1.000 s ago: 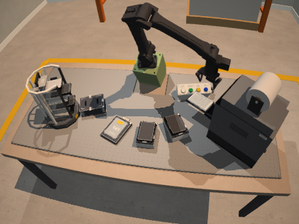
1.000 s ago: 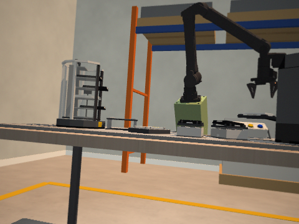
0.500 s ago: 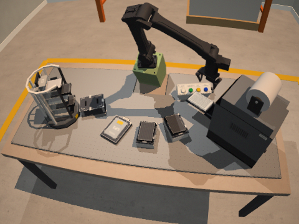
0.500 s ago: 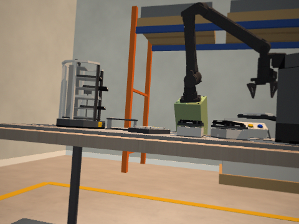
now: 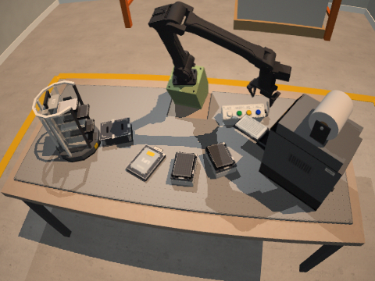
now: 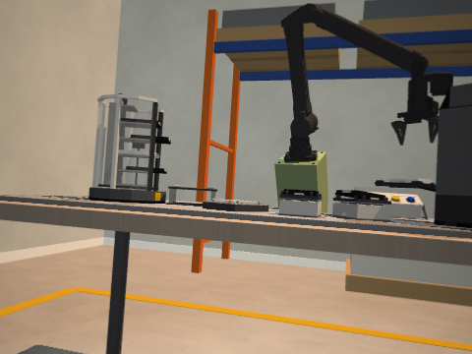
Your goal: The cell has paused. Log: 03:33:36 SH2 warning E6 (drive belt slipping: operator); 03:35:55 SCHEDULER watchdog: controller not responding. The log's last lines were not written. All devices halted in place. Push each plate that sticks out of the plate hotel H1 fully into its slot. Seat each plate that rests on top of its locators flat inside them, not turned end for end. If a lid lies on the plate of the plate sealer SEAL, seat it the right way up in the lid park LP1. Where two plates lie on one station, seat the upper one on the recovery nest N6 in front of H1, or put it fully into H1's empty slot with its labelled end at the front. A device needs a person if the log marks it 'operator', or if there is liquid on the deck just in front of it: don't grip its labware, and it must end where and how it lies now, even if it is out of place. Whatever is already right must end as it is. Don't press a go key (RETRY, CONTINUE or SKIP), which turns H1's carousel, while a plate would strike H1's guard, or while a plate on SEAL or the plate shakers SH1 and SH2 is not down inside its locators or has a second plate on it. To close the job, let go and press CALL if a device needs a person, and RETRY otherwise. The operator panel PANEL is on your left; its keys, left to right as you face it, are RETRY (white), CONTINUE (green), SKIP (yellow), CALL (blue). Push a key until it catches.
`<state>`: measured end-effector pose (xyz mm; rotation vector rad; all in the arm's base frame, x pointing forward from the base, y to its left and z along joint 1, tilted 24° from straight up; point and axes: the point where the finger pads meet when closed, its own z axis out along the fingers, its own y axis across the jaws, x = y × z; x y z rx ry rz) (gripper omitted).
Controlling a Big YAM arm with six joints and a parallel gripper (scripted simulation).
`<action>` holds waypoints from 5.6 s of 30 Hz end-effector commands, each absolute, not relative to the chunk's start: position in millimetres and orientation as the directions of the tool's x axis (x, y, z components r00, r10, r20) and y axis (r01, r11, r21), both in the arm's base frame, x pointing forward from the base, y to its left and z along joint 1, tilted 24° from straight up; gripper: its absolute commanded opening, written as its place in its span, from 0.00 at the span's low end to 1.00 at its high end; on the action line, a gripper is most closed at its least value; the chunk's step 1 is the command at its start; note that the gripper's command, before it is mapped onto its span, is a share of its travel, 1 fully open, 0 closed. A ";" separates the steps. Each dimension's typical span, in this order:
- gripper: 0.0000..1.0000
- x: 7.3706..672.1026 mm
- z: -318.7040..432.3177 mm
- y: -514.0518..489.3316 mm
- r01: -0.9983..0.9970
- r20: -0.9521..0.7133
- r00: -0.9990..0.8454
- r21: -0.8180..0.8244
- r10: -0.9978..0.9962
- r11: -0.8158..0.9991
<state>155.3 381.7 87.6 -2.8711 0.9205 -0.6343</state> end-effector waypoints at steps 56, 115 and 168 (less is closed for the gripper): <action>1.00 171.8 183.3 343.2 -0.875 0.199 0.273 -0.355 -0.941 -0.329; 1.00 269.7 237.0 227.7 -0.229 -0.367 -0.887 -0.180 -0.281 0.957; 1.00 321.9 267.9 89.5 0.142 -0.420 -0.899 -0.016 0.122 0.990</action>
